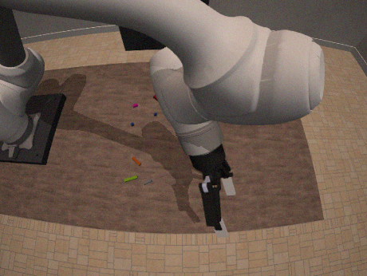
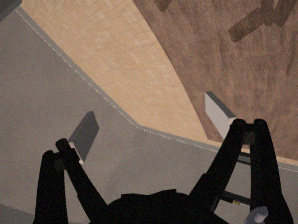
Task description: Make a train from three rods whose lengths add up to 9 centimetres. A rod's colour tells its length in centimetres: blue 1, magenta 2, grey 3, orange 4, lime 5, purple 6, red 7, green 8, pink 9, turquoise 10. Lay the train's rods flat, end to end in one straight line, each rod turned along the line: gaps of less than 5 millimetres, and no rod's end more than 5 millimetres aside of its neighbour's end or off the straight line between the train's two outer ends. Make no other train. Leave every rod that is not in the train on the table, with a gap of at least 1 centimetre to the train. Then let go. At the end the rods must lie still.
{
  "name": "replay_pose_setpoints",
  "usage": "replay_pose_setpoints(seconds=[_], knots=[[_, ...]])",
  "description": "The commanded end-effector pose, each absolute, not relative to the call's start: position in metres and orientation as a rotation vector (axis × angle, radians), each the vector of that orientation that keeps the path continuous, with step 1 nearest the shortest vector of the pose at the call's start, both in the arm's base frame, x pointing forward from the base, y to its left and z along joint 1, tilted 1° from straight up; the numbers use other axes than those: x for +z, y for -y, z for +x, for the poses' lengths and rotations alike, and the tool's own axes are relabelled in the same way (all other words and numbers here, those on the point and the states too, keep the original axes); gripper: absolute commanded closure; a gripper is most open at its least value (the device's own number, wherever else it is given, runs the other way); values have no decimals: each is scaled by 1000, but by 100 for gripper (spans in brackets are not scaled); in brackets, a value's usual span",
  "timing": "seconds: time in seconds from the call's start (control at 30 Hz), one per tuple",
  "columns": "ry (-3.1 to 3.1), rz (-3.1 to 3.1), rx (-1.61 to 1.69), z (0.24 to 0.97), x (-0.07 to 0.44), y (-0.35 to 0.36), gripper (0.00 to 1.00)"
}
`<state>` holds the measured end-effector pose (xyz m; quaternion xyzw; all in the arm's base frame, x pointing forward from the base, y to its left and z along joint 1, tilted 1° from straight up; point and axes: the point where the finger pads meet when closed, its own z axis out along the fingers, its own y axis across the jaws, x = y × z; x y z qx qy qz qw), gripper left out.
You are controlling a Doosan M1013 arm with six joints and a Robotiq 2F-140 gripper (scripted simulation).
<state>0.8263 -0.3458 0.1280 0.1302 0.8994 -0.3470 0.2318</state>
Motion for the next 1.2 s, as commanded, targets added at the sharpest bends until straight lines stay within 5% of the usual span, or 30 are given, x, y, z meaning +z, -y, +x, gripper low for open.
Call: replay_pose_setpoints(seconds=[0.0,1.17], knots=[[-2469,573,-872,796,119,349,0],[-1814,2266,-262,585,58,280,0]])
